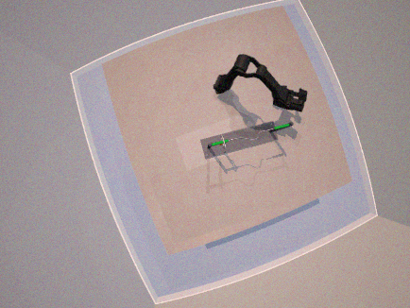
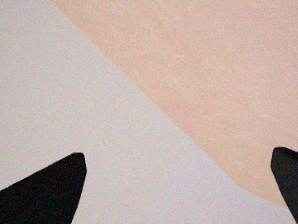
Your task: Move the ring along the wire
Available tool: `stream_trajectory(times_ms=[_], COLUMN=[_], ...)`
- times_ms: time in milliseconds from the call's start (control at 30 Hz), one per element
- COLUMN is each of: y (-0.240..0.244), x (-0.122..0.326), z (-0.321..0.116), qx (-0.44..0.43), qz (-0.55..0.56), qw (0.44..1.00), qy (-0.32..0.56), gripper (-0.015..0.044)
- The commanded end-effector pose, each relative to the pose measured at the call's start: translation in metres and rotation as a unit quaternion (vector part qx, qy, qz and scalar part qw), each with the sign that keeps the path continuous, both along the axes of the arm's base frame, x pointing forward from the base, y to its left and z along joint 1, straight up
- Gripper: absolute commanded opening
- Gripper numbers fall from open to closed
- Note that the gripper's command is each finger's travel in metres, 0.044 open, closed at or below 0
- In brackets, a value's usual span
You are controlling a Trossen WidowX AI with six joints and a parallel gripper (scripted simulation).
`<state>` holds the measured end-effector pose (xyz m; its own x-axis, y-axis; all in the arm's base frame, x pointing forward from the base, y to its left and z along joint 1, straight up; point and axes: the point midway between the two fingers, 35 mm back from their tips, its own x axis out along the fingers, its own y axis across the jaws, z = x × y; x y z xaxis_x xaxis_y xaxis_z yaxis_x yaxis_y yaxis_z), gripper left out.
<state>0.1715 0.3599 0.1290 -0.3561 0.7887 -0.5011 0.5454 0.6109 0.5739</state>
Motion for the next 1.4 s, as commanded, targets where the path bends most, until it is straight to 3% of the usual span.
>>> stream_trajectory(times_ms=[0,100,267,800,1367], y=[0.001,0.006,-0.023,-0.134,-0.274], x=[-0.002,-0.027,0.000,0.073,0.103], z=[-0.002,-0.020,-0.007,0.014,0.014], qx=[-0.002,-0.021,0.023,0.080,-0.009], qz=[0.003,0.044,0.022,-0.079,-0.179], qw=[1.000,0.999,0.998,0.951,0.820], qy=[0.001,0.009,-0.056,-0.287,-0.543], gripper=[0.0374,0.0295,0.0164,0.0160,0.0160])
